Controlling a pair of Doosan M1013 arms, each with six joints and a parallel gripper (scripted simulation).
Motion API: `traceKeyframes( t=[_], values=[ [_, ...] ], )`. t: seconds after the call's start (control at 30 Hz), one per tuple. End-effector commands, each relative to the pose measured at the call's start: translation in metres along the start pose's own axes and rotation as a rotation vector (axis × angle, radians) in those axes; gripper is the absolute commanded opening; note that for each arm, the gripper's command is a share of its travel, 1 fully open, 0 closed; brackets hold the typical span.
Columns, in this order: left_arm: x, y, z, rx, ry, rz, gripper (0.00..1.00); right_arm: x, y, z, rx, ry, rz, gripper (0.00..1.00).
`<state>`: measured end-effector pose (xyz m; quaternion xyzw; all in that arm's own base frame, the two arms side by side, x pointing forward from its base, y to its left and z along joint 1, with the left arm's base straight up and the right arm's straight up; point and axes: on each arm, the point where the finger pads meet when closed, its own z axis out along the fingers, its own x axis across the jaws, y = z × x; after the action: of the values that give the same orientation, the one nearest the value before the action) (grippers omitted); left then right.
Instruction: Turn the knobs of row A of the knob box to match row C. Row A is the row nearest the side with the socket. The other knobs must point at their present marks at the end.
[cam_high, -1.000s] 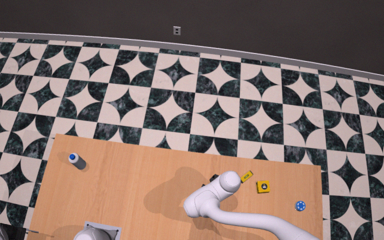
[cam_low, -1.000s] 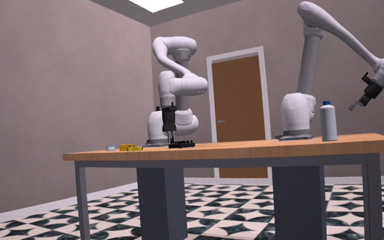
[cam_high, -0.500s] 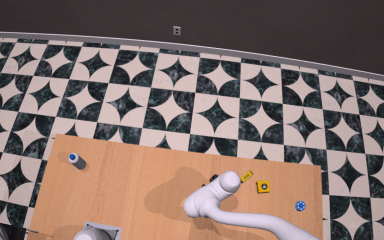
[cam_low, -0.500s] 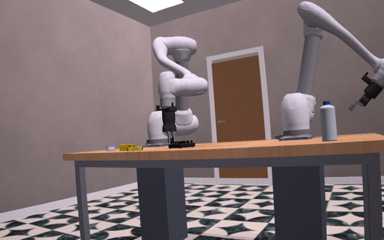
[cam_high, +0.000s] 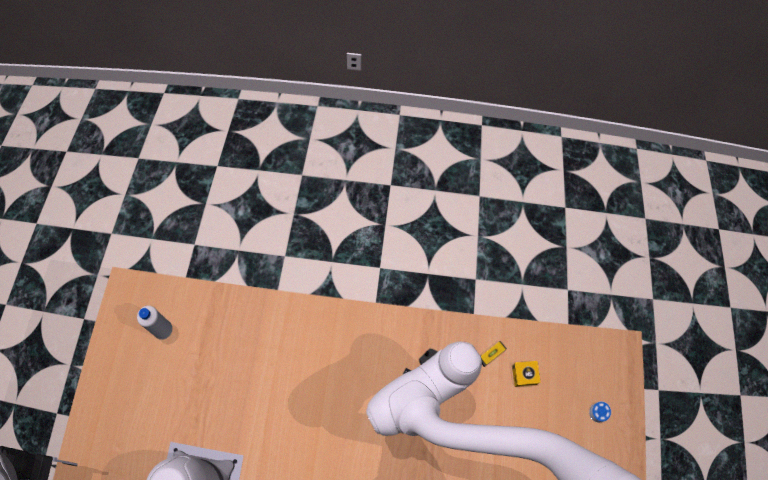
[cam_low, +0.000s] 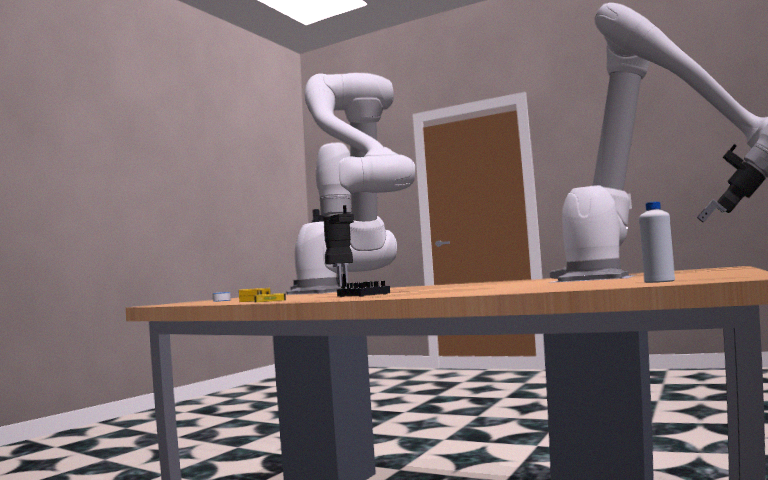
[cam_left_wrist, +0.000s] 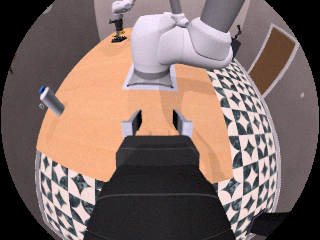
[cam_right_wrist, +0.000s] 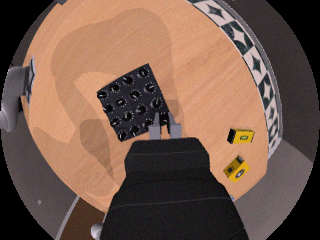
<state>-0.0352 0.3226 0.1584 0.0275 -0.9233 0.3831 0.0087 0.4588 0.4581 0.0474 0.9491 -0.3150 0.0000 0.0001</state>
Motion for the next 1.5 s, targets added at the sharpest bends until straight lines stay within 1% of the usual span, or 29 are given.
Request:
traceKeyframes(
  t=[0.0,0.33,0.57,0.83,0.9,1.4,1.47],
  values=[
    [0.0001,-0.0001,-0.0005,-0.001,0.000,0.000,1.00,0.0000,-0.0005,-0.0008,0.001,0.000,0.000,0.30],
    [0.0001,-0.0001,-0.0005,-0.001,0.000,0.000,1.00,0.0000,-0.0005,-0.0008,0.001,0.000,0.011,0.30],
    [0.0001,-0.0001,-0.0005,-0.001,0.000,0.000,1.00,0.0000,-0.0005,-0.0008,0.001,0.000,0.073,0.30],
    [0.0001,-0.0001,-0.0005,-0.001,0.000,0.000,1.00,0.0000,-0.0005,-0.0008,0.001,0.000,0.220,0.30],
    [0.0001,-0.0001,-0.0005,-0.001,0.000,0.000,1.00,0.0000,-0.0005,-0.0008,0.001,0.000,0.220,0.30],
    [0.0001,-0.0001,-0.0005,-0.001,0.000,0.000,1.00,0.0000,-0.0005,-0.0008,0.001,-0.001,0.607,0.30],
    [0.0001,-0.0001,-0.0005,-0.001,0.000,0.000,1.00,0.0000,-0.0005,-0.0008,0.001,-0.001,0.607,0.30]
  ],
)
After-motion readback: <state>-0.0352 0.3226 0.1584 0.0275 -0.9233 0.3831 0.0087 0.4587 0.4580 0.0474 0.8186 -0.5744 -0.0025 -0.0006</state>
